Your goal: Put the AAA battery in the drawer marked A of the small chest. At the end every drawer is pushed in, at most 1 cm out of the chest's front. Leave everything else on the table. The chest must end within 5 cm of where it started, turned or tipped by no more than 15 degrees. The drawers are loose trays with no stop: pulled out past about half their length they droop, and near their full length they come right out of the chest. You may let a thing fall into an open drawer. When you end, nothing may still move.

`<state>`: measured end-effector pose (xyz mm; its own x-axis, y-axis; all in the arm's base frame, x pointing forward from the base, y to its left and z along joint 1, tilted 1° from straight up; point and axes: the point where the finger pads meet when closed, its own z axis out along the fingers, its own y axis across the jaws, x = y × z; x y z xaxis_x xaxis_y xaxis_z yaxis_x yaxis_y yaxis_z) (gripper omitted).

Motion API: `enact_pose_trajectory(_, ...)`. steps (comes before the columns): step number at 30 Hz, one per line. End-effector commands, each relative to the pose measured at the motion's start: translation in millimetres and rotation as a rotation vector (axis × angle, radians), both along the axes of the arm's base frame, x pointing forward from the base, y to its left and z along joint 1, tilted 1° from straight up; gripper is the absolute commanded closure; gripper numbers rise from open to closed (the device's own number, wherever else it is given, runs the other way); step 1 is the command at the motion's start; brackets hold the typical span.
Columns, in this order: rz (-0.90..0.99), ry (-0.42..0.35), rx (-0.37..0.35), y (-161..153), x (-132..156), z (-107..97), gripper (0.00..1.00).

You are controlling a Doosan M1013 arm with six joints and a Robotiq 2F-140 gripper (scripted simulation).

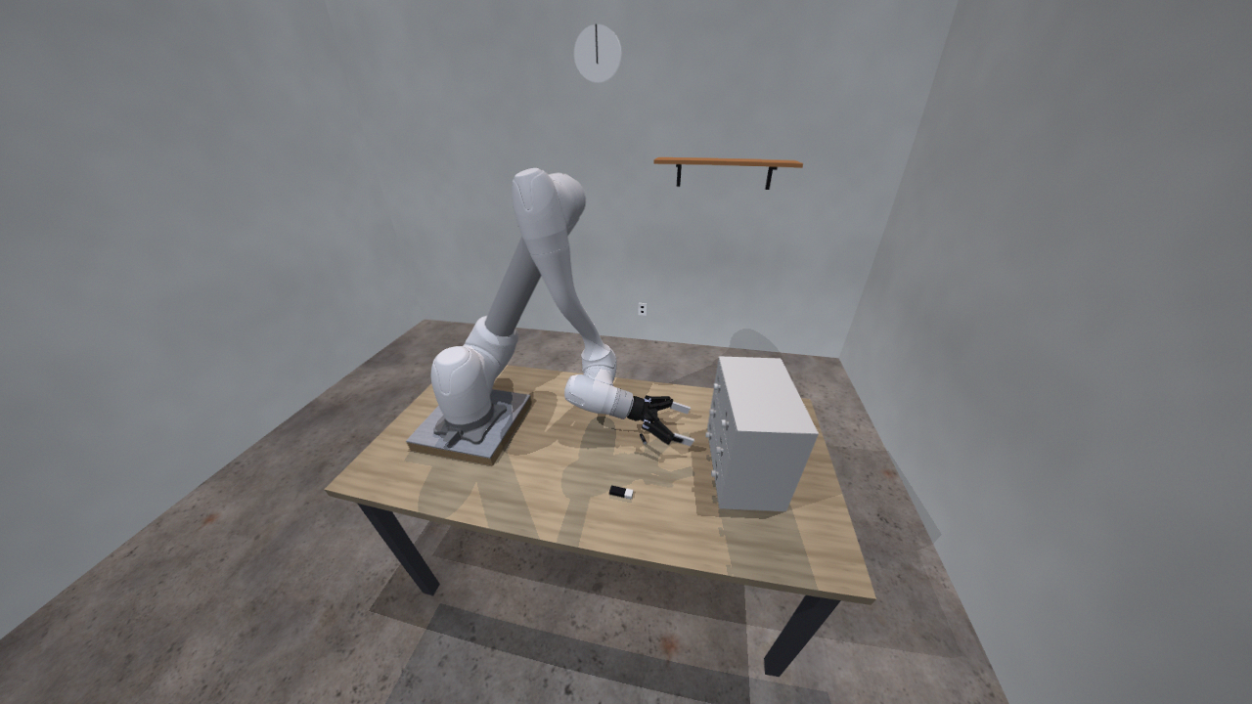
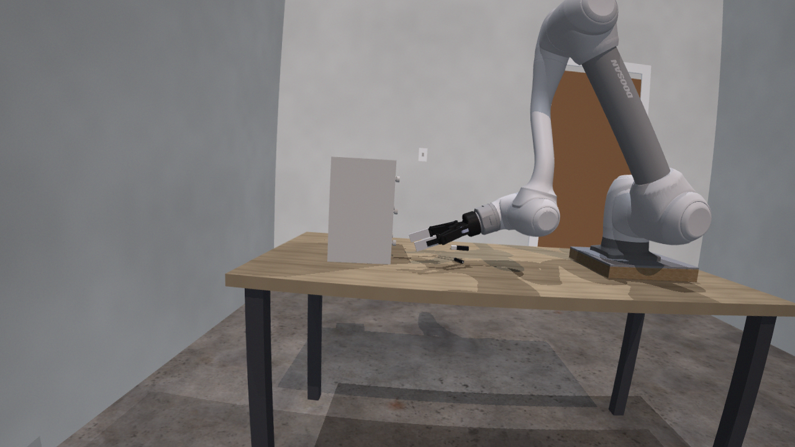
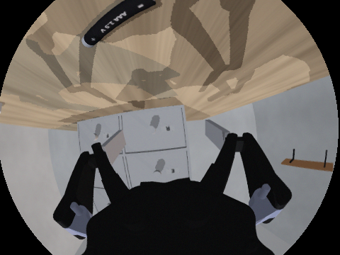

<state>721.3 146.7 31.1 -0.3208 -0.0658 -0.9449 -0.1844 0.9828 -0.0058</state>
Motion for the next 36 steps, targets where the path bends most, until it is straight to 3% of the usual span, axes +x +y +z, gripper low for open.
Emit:
enact_pose_trajectory(1,0.0,0.0,0.0,0.0,0.0,0.1,0.0)
enact_pose_trajectory(36,0.0,0.0,0.0,0.1,-0.1,5.3,0.0)
